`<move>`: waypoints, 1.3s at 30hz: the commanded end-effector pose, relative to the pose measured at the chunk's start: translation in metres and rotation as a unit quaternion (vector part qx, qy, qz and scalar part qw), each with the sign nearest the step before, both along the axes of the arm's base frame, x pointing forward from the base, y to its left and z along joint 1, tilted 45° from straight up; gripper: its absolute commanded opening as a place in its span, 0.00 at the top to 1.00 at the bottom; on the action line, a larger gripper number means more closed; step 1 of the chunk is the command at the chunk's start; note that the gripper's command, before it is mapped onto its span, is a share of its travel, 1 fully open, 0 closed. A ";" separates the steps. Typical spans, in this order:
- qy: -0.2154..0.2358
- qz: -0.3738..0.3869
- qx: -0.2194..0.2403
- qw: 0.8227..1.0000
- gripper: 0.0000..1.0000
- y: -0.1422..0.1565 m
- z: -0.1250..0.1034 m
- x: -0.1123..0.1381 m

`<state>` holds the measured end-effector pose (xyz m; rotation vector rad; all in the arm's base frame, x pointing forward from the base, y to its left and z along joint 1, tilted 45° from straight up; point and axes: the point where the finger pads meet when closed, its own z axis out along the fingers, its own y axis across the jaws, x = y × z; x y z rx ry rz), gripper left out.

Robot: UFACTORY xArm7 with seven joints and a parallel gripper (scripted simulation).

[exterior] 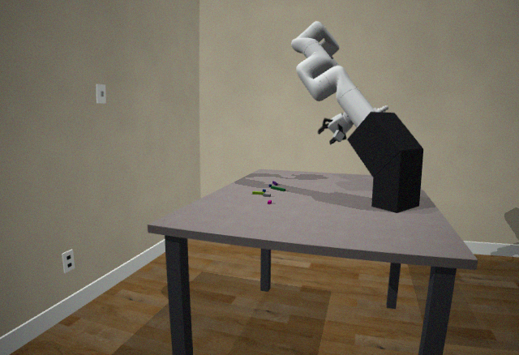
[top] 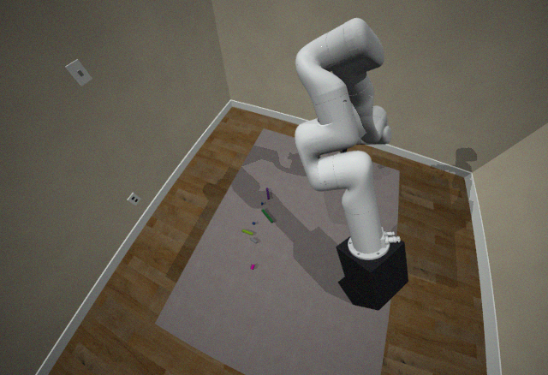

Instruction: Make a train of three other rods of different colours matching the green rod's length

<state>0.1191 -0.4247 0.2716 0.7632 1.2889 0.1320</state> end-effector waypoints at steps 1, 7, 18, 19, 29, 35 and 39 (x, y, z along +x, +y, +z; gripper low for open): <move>0.000 -0.001 -0.001 1.000 0.00 -0.001 0.001 -0.001; 0.000 -0.001 -0.001 1.000 0.00 -0.001 0.001 -0.001; 0.000 -0.001 -0.001 1.000 0.00 -0.001 0.001 -0.001; 0.000 -0.001 -0.001 1.000 0.00 0.000 0.001 -0.001; 0.049 0.083 -0.038 0.995 0.00 0.024 -0.005 0.046; 0.080 0.141 -0.067 0.984 0.00 0.044 -0.010 0.074; 0.104 0.190 -0.093 0.972 0.00 0.062 -0.014 0.096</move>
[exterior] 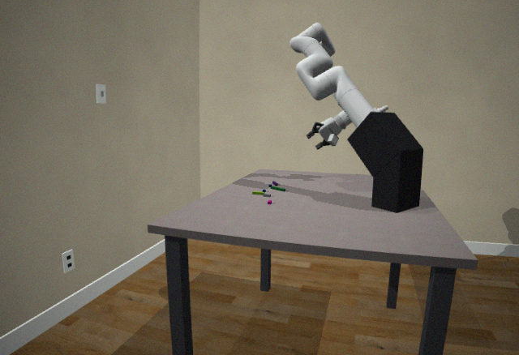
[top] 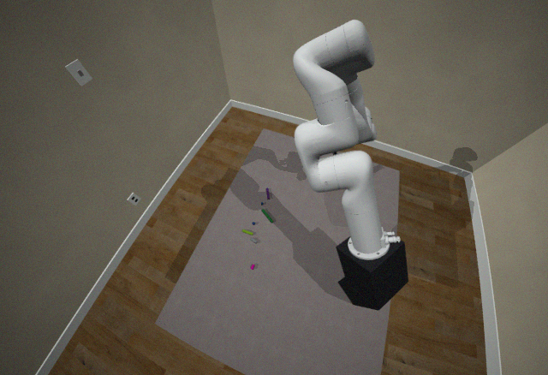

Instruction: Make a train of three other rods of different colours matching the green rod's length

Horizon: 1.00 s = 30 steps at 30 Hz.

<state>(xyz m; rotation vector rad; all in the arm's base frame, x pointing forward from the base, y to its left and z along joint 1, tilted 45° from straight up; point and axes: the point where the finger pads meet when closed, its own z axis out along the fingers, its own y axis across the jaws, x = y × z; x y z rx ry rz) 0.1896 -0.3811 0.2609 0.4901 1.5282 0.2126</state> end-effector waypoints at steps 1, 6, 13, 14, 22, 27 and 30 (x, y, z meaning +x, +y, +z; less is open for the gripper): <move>0.034 0.067 -0.036 0.997 0.00 0.023 -0.005 0.031; 0.055 0.115 -0.064 0.990 0.00 0.041 -0.009 0.049; 0.071 0.153 -0.087 0.982 0.00 0.055 -0.012 0.062; 0.086 0.194 -0.112 0.971 0.00 0.071 -0.016 0.075; 0.086 0.194 -0.112 0.971 0.00 0.071 -0.016 0.075; 0.107 0.259 -0.156 0.947 0.00 0.097 -0.022 0.093; 0.113 0.282 -0.172 0.937 0.00 0.107 -0.024 0.098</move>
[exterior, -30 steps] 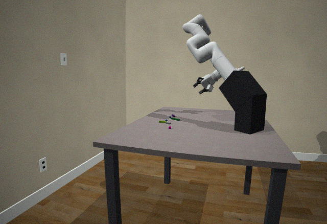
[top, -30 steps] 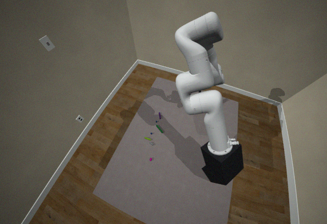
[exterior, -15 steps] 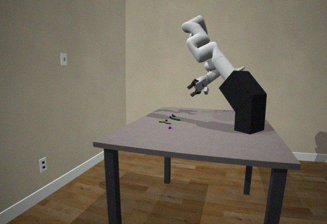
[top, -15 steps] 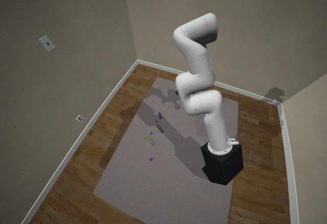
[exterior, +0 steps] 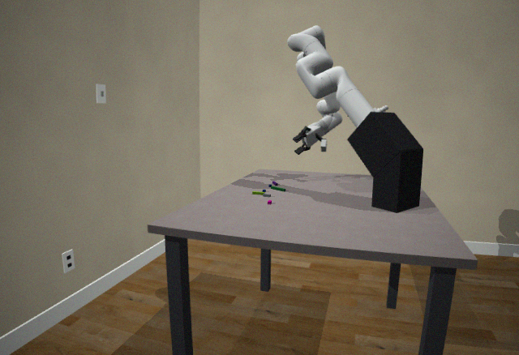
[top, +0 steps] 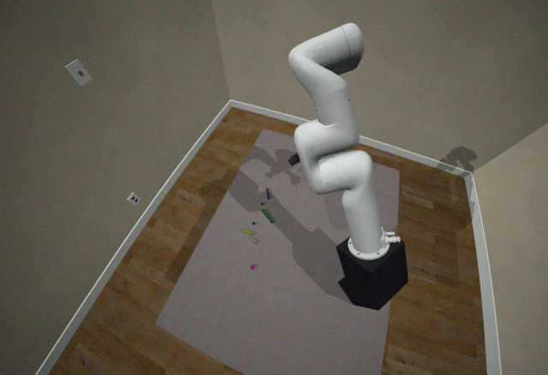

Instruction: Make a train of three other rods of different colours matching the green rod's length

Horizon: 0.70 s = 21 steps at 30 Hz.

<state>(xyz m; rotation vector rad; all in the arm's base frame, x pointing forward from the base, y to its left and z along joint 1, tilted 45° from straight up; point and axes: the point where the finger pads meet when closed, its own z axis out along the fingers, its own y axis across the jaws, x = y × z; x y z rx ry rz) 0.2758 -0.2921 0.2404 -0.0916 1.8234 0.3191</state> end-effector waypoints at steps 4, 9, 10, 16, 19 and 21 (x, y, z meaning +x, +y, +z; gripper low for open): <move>0.015 0.049 -0.032 0.998 0.00 0.018 -0.004 0.012; 0.015 0.049 -0.032 0.998 0.00 0.018 -0.004 0.012; 0.015 0.049 -0.032 0.998 0.00 0.018 -0.004 0.012; 0.032 0.127 -0.083 0.988 0.00 0.046 -0.010 0.026; 0.038 0.155 -0.102 0.982 0.00 0.055 -0.012 0.031; 0.038 0.155 -0.102 0.982 0.00 0.055 -0.012 0.031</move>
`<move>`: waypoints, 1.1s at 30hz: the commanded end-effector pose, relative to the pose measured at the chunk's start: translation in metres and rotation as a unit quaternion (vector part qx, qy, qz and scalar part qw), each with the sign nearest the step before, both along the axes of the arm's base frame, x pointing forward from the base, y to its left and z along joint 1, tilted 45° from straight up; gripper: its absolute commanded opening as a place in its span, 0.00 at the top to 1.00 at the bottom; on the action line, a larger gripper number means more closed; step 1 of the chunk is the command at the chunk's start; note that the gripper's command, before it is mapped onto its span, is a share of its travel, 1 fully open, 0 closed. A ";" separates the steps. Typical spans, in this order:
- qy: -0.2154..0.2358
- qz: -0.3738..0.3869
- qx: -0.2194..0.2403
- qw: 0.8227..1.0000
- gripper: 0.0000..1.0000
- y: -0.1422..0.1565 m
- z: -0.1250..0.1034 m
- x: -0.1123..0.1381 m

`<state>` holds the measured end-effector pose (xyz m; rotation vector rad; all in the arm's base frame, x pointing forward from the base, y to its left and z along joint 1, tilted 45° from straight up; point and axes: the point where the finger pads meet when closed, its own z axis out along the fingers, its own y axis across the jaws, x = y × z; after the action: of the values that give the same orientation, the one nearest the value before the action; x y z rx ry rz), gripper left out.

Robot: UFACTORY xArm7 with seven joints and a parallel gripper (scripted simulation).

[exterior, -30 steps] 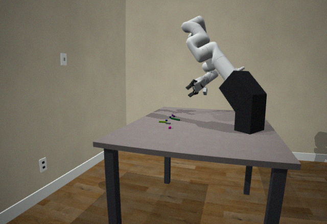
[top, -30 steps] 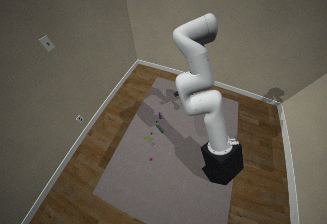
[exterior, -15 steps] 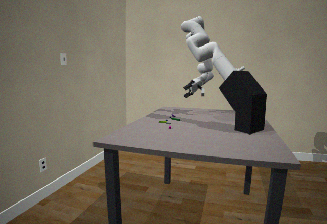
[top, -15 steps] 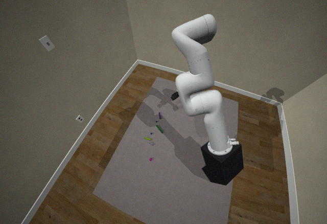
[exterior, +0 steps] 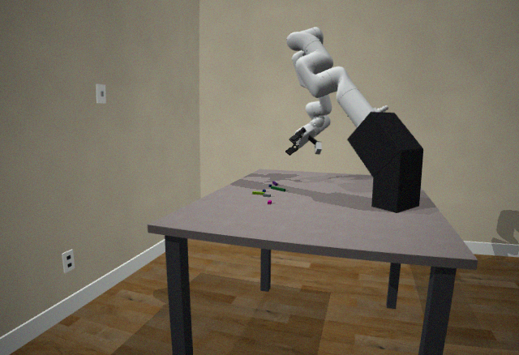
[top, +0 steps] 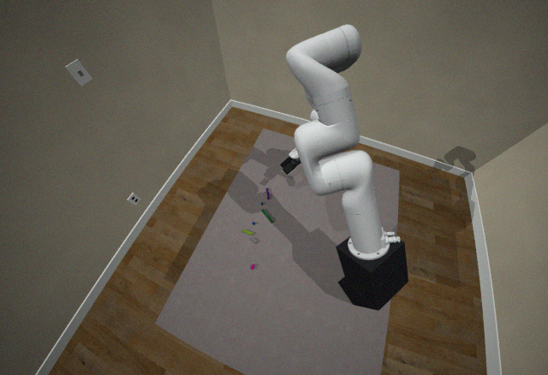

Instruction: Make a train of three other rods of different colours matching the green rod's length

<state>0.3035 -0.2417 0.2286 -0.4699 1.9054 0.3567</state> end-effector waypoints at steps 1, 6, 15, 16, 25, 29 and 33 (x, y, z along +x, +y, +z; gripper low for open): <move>0.004 0.016 -0.012 1.000 0.00 0.005 -0.001 0.003; 0.004 0.016 -0.012 1.000 0.00 0.005 -0.001 0.003; 0.018 0.136 -0.090 0.986 0.00 0.043 -0.010 0.017; 0.018 0.136 -0.090 0.986 0.00 0.043 -0.010 0.017; 0.022 0.200 -0.131 0.971 0.00 0.062 -0.014 0.022; 0.022 0.206 -0.135 0.969 0.00 0.064 -0.014 0.022; 0.023 0.265 -0.174 0.948 0.00 0.080 -0.017 0.026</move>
<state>0.3256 -0.1756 0.2133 -1.0839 1.8950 0.3809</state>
